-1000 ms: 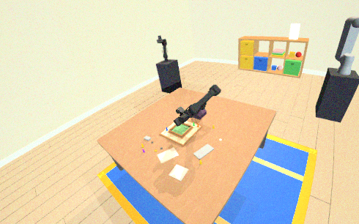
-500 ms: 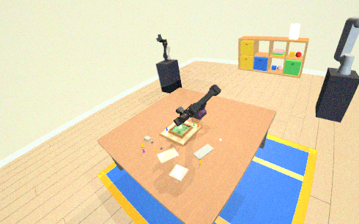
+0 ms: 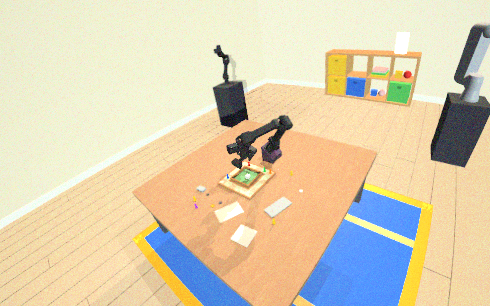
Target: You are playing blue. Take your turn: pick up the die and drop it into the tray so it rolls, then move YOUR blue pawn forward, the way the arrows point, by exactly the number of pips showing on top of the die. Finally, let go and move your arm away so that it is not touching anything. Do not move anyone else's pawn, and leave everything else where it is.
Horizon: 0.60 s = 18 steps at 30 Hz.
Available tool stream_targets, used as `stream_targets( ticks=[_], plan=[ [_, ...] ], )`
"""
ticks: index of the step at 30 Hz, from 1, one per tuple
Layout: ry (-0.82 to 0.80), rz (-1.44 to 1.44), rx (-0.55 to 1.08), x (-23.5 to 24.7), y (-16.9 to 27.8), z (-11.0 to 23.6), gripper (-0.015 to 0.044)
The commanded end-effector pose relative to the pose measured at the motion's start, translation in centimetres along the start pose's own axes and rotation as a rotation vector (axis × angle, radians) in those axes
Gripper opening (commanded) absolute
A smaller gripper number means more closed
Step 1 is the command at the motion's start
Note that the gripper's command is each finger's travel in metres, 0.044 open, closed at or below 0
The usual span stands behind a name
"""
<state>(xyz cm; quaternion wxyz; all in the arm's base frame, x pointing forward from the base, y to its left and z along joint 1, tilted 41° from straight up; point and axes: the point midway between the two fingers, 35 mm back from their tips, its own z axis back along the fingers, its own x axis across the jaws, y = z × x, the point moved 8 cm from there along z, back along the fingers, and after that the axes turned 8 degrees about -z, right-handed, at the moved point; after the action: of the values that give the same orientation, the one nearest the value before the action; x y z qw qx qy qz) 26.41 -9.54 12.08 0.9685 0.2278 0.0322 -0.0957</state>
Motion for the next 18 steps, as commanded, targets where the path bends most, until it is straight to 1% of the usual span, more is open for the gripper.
stream_targets(
  ticks=[1, 3, 4, 5, 7, 14, 18],
  plan=[
    [-0.052, -0.001, 0.259, 0.2, -2.3, -0.6, 0.044],
    [-0.052, -0.001, 0.259, 0.2, -2.3, -0.6, 0.044],
    [-0.024, -0.018, 0.18, 0.0, -2.1, -0.6, 0.044],
    [-0.024, -0.018, 0.18, 0.0, -2.1, -0.6, 0.044],
    [-0.03, 0.039, 0.183, 0.5, -2.4, -0.7, 0.0387],
    [-0.111, 0.641, 0.199, 5.3, -6.7, -2.4, 0.0204],
    [-0.167, 0.993, 0.194, 7.7, -9.5, -4.0, 0.02]
  ],
)
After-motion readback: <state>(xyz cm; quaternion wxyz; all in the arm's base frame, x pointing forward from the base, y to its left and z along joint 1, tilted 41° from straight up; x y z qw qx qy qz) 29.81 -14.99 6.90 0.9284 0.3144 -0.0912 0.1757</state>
